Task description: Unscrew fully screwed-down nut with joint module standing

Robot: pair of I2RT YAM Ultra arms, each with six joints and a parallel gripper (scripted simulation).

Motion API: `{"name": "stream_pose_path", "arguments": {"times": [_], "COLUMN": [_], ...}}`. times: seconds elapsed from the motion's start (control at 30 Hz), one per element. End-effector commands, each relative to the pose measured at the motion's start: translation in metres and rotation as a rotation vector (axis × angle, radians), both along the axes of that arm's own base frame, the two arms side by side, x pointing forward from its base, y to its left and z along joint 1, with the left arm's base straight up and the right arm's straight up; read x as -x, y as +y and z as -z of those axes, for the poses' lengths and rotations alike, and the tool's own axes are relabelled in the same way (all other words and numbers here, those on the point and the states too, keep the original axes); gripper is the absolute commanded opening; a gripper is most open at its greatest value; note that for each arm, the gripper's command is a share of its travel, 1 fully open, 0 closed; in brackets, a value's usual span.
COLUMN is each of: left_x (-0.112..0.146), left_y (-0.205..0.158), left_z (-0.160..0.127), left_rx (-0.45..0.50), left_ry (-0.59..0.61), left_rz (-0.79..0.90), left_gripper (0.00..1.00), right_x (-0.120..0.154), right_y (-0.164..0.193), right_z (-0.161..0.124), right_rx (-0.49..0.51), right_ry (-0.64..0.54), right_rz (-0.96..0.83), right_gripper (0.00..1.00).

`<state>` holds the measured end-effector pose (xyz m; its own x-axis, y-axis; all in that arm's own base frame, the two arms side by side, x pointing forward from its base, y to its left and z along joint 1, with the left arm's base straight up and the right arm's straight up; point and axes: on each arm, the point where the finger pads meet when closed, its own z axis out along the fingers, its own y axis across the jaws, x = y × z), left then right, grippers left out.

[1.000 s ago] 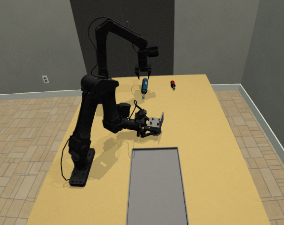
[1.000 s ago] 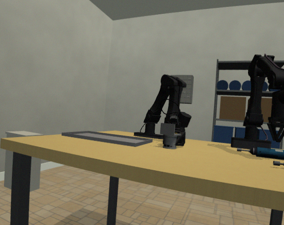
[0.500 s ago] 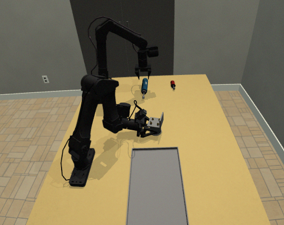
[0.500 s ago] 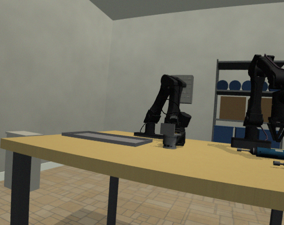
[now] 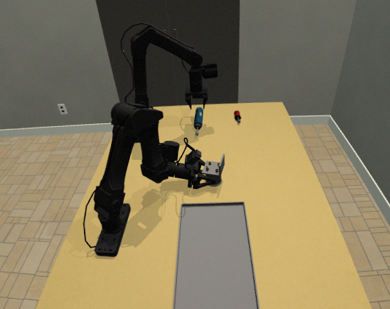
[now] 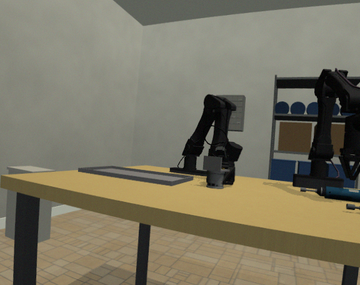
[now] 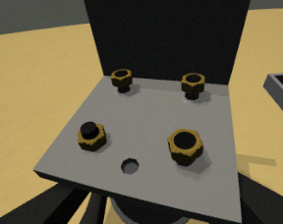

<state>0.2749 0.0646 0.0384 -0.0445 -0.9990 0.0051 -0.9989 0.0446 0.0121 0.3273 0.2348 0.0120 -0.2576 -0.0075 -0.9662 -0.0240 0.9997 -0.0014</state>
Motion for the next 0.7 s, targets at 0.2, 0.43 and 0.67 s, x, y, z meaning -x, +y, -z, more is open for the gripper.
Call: {"name": "stream_pose_path", "arguments": {"times": [0.2,0.43,0.67], "left_x": [0.002,-0.012,0.002], "left_y": [-0.003,0.0,-0.003], "left_z": [0.018,0.011,0.033], "left_rx": [0.006,-0.007,0.006], "left_ry": [0.012,-0.045,0.012], "left_rz": [-0.001,-0.001,-0.001], "left_gripper": [0.65,0.65,0.65], "right_x": [-0.002,-0.002,-0.002], "right_y": [0.002,0.002,0.002], "right_z": [0.003,0.003,0.003], "right_rx": [0.002,0.002,0.002], "right_ry": [0.011,0.011,0.011], "right_rz": [-0.003,-0.003,-0.003], "right_gripper": [0.59,0.59,0.59]}}
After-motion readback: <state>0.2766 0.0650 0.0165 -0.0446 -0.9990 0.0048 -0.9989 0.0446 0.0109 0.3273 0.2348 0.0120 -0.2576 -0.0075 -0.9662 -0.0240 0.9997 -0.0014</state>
